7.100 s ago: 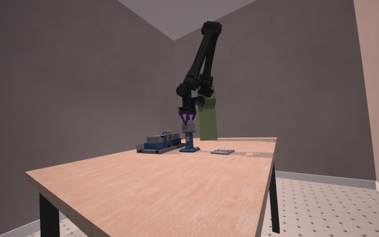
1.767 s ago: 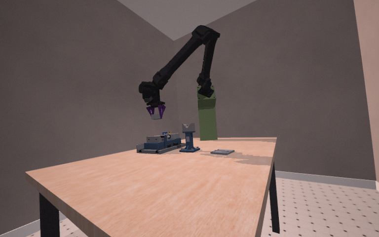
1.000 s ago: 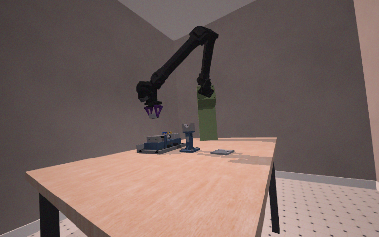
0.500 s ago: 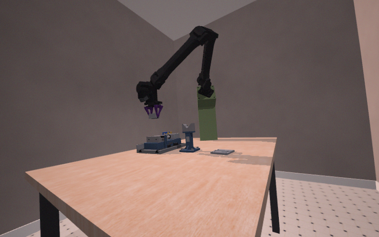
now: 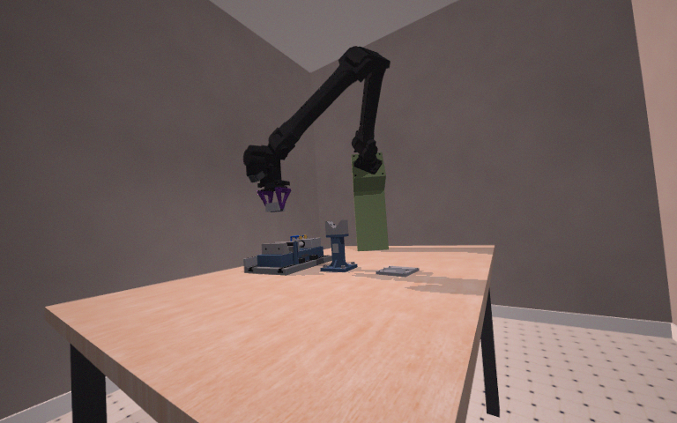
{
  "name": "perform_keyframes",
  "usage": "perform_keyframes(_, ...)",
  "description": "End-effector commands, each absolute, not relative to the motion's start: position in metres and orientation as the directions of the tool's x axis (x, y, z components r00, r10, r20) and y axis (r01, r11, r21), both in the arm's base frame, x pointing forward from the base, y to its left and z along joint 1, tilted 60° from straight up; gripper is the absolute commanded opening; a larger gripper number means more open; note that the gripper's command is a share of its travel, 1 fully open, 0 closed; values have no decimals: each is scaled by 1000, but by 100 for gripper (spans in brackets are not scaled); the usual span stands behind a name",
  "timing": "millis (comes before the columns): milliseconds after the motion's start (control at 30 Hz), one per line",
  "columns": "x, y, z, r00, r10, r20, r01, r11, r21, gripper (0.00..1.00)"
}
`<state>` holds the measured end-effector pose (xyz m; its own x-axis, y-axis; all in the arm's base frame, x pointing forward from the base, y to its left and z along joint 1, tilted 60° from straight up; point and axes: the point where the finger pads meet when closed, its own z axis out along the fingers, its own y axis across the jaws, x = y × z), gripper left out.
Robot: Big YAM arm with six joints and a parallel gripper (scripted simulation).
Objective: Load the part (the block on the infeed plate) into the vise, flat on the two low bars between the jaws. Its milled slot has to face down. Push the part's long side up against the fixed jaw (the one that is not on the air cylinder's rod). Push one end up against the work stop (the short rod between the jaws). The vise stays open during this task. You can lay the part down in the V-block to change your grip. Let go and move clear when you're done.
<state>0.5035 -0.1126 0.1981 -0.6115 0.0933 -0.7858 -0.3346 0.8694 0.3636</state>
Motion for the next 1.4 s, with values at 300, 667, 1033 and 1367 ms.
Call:
perform_keyframes(300, 503, -131, 204, -610, 125, -782, -300, 877, 375, 0)
perform_keyframes(667, 509, -132, 205, -597, 120, -793, -303, 881, 362, 0)
perform_keyframes(1033, 520, -110, 199, -605, 104, -789, -330, 870, 367, 0)
perform_keyframes(1367, 528, -105, 191, -609, 106, -786, -328, 869, 371, 0)
